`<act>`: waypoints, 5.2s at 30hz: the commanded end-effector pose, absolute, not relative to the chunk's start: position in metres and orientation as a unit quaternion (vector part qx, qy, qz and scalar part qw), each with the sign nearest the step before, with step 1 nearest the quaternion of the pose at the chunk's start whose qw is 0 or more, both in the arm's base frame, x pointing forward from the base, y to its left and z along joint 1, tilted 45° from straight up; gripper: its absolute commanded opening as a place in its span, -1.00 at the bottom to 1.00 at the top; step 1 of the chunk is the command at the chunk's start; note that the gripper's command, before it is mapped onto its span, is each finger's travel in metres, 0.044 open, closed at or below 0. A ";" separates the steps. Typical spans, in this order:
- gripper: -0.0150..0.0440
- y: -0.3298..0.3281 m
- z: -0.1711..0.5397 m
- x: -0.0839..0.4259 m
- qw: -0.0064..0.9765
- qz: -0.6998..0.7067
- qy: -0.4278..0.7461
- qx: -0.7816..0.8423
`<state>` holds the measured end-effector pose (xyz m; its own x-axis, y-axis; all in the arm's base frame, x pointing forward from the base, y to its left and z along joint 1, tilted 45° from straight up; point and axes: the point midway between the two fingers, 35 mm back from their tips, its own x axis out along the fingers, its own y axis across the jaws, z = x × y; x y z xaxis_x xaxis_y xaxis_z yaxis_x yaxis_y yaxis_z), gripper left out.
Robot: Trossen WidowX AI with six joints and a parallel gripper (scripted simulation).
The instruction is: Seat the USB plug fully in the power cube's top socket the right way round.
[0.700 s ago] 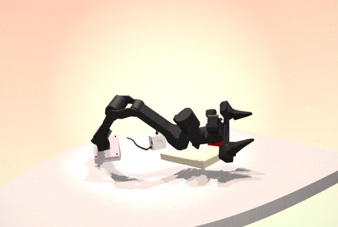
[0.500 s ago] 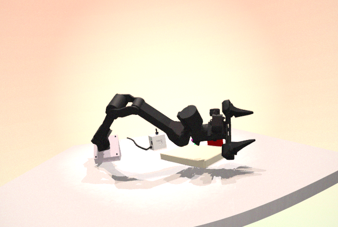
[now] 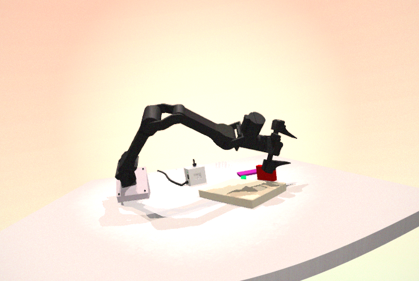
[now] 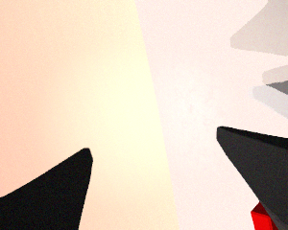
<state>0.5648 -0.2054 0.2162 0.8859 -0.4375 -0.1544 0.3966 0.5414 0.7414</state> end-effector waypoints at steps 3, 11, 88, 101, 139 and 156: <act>1.00 -0.134 0.131 0.565 0.814 -0.294 0.112 0.489; 1.00 -0.036 0.049 0.516 0.719 -0.404 0.266 0.499; 0.73 0.064 -0.005 0.311 0.635 -0.659 0.325 0.237; -0.42 0.064 -0.005 0.311 0.635 -0.659 0.325 0.237; -0.49 0.072 0.004 0.312 0.635 -0.659 0.325 0.237; -0.49 0.080 0.012 0.313 0.635 -0.659 0.325 0.237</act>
<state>0.3131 0.0784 0.0108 -0.0771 -0.6850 -0.7244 0.9916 0.0228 -0.1272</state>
